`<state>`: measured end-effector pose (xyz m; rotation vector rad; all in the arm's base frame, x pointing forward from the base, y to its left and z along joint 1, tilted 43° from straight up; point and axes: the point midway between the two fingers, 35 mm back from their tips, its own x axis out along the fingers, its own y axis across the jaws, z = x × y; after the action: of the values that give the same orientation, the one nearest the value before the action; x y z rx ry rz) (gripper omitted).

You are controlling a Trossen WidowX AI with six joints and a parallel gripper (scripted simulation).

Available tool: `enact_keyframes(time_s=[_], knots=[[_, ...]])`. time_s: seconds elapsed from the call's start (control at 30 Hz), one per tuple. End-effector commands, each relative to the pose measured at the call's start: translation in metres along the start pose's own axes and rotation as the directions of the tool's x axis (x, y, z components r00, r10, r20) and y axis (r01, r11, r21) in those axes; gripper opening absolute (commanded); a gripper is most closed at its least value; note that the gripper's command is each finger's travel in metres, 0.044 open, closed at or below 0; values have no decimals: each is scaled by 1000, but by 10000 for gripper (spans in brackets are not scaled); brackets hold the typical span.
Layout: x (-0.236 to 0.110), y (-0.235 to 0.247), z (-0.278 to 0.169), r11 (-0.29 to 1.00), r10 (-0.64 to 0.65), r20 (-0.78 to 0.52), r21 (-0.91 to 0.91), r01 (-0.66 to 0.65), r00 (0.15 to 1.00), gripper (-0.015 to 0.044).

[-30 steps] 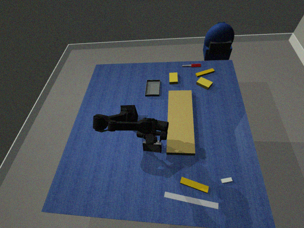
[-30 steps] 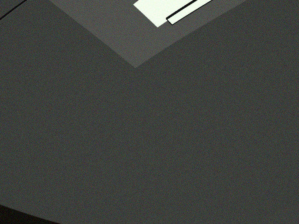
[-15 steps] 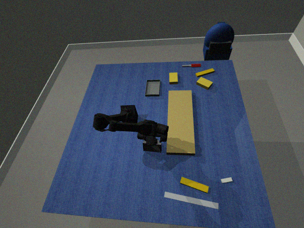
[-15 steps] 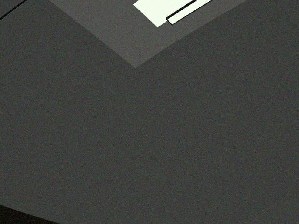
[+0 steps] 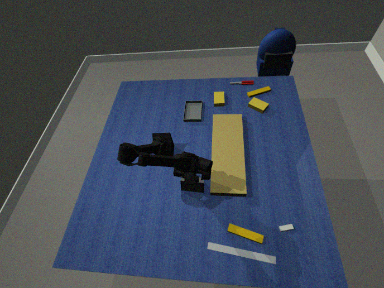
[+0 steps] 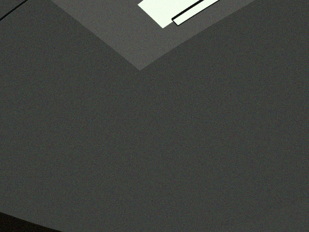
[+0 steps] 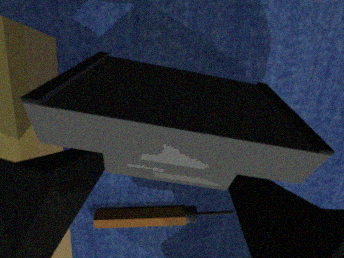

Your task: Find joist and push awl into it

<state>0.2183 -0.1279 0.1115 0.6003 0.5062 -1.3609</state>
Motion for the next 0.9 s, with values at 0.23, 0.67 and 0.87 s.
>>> enact_keyframes(time_s=[0.23,0.67,0.87], knots=[[-2,0,-1,1000,-3,-4,-5,3,1000,209],[-20,1,0,1000,-4,-9,-5,4,1000,0],[-29,1,0,1000,-4,-10,-5,4,1000,0]])
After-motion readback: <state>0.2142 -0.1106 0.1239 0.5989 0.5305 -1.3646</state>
